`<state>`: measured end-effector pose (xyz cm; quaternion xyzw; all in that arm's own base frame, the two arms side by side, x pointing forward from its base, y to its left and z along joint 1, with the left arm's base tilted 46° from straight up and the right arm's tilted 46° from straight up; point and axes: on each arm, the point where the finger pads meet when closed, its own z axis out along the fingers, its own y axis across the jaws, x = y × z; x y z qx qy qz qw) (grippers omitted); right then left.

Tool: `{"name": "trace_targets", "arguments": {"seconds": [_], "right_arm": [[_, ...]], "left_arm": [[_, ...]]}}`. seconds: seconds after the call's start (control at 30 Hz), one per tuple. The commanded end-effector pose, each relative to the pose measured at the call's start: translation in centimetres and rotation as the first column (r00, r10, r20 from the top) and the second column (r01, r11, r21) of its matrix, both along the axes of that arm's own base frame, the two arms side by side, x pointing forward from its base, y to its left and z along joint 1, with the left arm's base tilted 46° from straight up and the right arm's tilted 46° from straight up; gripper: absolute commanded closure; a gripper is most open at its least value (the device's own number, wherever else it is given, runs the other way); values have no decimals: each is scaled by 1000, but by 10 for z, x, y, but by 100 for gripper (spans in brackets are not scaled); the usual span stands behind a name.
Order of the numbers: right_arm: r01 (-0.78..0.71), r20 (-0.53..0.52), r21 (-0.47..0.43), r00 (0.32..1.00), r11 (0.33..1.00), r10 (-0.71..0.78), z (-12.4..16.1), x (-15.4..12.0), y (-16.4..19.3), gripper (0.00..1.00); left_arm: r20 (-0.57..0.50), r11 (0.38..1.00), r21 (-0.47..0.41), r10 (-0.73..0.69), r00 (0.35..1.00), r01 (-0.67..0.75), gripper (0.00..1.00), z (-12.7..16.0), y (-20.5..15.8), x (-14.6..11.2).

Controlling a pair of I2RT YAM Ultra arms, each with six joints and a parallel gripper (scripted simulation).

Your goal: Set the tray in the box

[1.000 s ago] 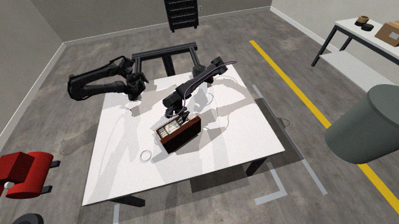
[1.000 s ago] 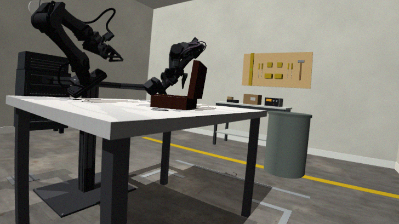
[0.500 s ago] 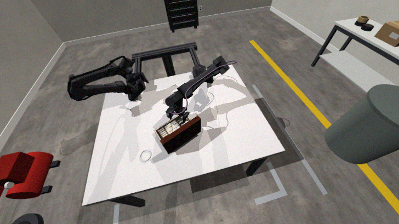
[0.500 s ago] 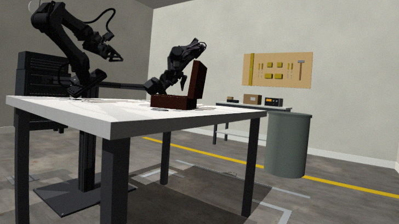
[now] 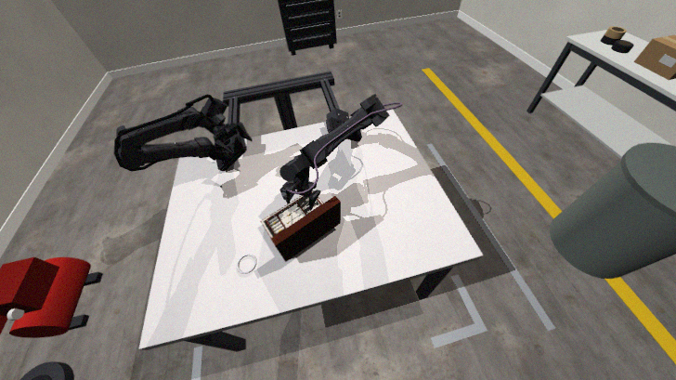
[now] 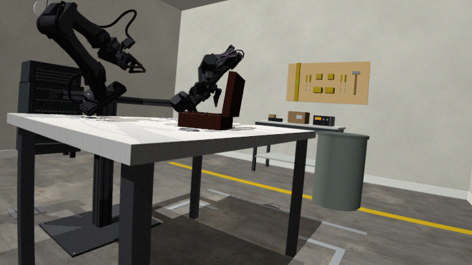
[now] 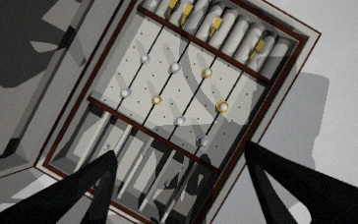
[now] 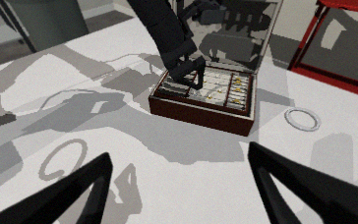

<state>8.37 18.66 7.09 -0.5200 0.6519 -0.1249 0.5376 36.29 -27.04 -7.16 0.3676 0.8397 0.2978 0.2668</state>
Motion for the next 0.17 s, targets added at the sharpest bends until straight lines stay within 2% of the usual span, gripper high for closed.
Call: {"name": "trace_targets", "arguments": {"seconds": [0.0, 0.13], "right_arm": [[-11, 6, 3, 1000, 1000, 11, 5, -6, 7, 0], [-11, 6, 3, 1000, 1000, 11, 5, -6, 7, 0]], "left_arm": [[33, 999, -37, -18, 999, 19, 0, 16, -14, 3], [33, 999, -37, -18, 999, 19, 0, 16, -14, 3]]}}
